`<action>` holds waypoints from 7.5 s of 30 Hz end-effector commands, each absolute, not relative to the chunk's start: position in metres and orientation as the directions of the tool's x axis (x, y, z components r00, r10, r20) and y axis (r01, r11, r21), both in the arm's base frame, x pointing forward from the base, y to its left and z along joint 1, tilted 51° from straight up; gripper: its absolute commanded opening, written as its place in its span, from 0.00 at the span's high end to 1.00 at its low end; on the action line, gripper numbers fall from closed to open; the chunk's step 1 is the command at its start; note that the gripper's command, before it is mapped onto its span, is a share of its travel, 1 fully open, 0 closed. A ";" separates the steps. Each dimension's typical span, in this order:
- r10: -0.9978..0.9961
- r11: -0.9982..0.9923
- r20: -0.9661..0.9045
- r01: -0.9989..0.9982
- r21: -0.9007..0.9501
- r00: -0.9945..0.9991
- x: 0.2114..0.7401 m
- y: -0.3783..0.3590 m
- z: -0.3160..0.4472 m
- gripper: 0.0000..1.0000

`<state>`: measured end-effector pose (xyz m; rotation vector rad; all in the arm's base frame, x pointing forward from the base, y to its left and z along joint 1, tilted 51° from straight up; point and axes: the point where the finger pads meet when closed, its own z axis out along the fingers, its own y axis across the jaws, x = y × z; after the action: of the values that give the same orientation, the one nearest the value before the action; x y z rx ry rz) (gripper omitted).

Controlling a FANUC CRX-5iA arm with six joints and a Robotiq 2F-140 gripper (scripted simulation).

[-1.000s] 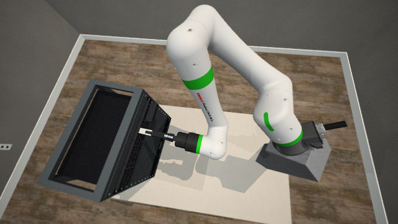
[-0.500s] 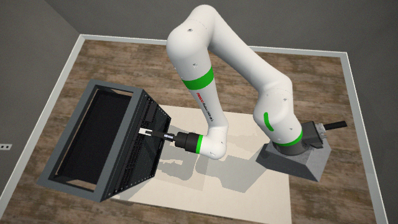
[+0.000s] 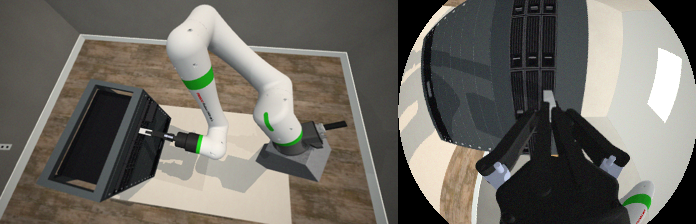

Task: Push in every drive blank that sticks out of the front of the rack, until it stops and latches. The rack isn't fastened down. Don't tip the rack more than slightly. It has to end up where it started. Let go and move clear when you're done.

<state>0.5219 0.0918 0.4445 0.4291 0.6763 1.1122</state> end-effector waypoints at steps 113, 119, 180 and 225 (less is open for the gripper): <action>0.919 0.394 -0.280 -0.672 0.627 0.277 0.522 0.092 0.445 0.90; 0.919 0.394 -0.280 -0.672 0.627 0.277 0.522 0.092 0.445 0.90; 0.919 0.394 -0.280 -0.672 0.627 0.277 0.472 -0.015 0.380 0.90; 0.919 0.394 -0.280 -0.672 0.627 0.277 0.499 -0.032 0.408 0.90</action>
<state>0.4998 -0.0323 0.4077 0.4291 0.6760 1.1125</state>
